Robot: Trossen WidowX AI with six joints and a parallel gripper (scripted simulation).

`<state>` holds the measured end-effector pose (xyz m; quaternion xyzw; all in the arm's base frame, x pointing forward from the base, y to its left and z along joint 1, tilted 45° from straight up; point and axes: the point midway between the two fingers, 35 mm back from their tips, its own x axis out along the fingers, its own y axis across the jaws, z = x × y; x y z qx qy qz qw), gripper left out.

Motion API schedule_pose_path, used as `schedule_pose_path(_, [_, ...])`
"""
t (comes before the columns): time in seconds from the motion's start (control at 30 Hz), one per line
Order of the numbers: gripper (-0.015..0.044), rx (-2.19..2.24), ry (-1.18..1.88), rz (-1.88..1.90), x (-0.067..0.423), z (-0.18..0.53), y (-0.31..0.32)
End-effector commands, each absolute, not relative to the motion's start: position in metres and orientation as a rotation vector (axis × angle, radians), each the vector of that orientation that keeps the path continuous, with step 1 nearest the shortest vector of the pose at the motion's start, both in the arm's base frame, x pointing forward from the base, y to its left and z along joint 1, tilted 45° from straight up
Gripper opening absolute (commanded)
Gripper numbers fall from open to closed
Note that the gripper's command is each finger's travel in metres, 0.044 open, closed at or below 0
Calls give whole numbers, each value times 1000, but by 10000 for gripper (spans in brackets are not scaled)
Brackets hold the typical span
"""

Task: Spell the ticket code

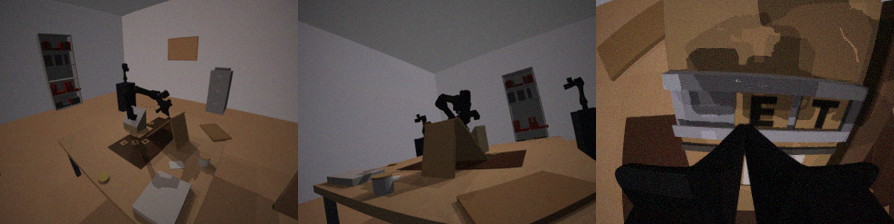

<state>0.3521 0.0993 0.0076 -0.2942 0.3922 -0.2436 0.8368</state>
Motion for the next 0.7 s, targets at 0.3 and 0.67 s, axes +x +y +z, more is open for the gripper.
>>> schedule_pose_path(0.3, [0,-483,1268,-669,378,-4,112])
schedule_pose_path(0.67, [0,-449,1378,-751,376,1,109])
